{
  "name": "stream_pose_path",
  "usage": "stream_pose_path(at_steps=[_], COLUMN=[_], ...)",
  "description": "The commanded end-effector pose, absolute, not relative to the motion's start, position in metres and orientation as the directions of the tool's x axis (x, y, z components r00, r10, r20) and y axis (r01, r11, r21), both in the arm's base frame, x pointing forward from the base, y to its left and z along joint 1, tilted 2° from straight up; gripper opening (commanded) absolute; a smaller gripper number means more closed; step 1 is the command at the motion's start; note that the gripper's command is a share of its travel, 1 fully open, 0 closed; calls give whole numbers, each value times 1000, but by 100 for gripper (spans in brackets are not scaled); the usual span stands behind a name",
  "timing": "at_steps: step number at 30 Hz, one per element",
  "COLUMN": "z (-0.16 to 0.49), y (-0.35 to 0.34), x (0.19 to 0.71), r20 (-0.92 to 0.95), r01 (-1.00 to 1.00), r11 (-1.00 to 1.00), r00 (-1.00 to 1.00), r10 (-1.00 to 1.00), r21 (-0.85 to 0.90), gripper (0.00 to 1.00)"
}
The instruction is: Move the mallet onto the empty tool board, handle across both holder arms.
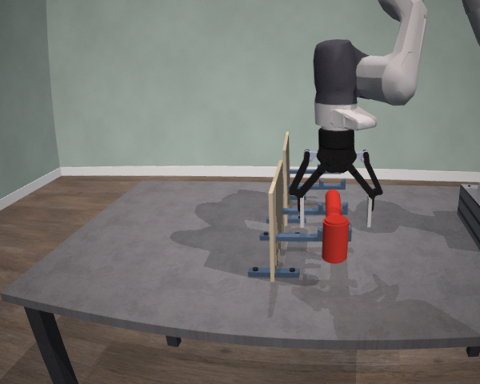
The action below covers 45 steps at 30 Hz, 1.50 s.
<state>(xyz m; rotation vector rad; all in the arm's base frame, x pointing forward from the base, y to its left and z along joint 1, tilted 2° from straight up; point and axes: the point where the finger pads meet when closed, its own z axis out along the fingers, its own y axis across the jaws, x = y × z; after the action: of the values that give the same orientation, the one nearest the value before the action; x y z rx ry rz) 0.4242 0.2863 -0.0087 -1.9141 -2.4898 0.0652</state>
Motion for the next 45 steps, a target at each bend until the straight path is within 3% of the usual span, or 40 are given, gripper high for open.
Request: stream_pose_path(at_steps=[1, 39, 40, 45], z=[-10, -10, -10, -10], y=[286, 286, 286, 286], x=[424, 424, 424, 424], r20=[-25, -25, -25, -25], r01=[967, 967, 967, 967], r11=[252, 252, 252, 252], r00=[-253, -253, -253, -253], r10=[967, 967, 967, 967], r21=[-31, -31, -31, -31], gripper=[100, 100, 0, 0])
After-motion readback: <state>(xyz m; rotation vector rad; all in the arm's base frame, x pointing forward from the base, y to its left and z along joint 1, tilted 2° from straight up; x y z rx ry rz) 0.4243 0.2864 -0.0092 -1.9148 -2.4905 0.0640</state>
